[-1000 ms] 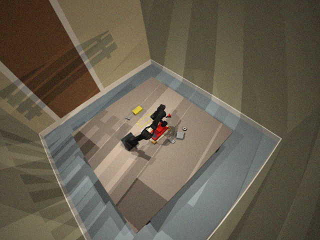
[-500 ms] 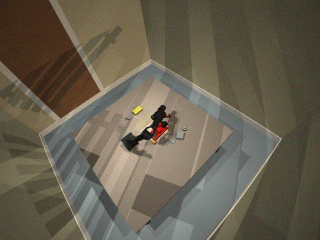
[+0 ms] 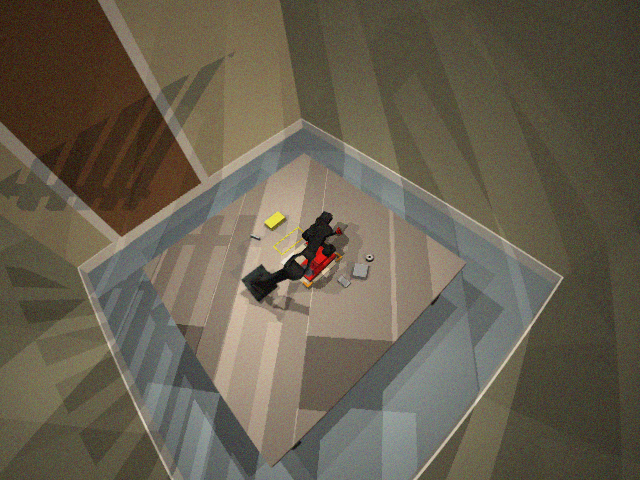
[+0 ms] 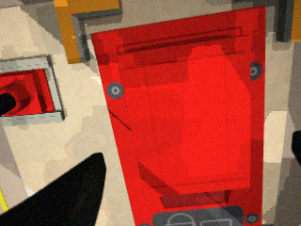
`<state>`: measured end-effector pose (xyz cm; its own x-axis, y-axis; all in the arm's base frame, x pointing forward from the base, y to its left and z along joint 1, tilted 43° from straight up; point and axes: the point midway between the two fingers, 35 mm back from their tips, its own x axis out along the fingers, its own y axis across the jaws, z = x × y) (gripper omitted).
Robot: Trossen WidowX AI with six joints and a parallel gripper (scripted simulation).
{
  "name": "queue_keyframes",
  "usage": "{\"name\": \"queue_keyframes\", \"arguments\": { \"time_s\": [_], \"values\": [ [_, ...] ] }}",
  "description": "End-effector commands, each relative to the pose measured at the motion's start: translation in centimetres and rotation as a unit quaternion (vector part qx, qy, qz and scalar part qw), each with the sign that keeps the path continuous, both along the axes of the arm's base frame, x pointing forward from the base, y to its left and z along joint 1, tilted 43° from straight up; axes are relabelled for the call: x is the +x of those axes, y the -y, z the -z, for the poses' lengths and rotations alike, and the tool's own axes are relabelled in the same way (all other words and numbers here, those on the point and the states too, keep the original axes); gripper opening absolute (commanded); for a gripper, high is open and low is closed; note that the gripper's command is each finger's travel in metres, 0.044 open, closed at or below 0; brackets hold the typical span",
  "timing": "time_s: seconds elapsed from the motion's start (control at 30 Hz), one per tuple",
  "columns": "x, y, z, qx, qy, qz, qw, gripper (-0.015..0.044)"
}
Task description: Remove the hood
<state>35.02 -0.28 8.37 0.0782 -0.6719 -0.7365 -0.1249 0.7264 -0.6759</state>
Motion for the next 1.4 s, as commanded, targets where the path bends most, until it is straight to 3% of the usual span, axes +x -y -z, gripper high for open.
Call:
{"name": "queue_keyframes", "arguments": {
  "time_s": [0.0,1.37],
  "values": [
    [-0.1,0.3,0.3,-0.004,-0.003,-0.002,1.000,0.0440],
    [0.0,2.1,2.2,-0.005,-0.003,-0.002,1.000,0.0440]
  ]
}}
